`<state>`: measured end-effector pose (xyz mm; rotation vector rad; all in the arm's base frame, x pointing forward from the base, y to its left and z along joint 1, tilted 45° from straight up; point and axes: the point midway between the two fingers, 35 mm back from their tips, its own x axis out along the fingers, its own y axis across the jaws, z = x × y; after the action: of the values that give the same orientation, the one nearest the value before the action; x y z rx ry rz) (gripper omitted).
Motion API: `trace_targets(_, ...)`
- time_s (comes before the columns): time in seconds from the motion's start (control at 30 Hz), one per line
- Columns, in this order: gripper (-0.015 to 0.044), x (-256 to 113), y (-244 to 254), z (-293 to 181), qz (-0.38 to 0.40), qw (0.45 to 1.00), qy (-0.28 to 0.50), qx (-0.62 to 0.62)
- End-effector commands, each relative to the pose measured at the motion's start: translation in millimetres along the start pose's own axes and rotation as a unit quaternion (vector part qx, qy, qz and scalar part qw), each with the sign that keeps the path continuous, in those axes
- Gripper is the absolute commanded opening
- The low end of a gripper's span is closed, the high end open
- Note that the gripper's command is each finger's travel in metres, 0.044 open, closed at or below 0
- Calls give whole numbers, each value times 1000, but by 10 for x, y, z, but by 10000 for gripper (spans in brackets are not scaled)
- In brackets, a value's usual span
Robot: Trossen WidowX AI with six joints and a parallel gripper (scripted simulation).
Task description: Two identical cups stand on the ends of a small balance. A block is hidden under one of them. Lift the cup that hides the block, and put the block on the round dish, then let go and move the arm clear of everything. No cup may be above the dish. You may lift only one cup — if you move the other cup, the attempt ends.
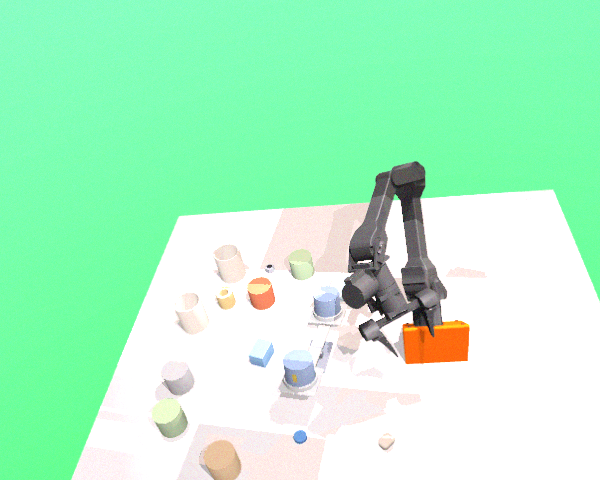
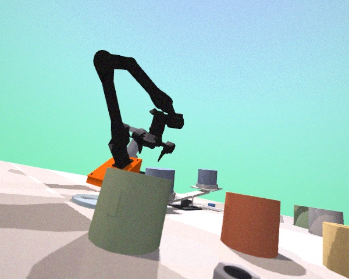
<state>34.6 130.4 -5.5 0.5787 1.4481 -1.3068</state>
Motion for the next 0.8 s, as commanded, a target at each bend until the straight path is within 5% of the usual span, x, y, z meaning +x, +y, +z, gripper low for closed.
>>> trace_targets(0.0,440,-45,67,60,24,998,-42,-43)
trace_targets(0.77,440,-468,387,383,110,908,-304,-265)
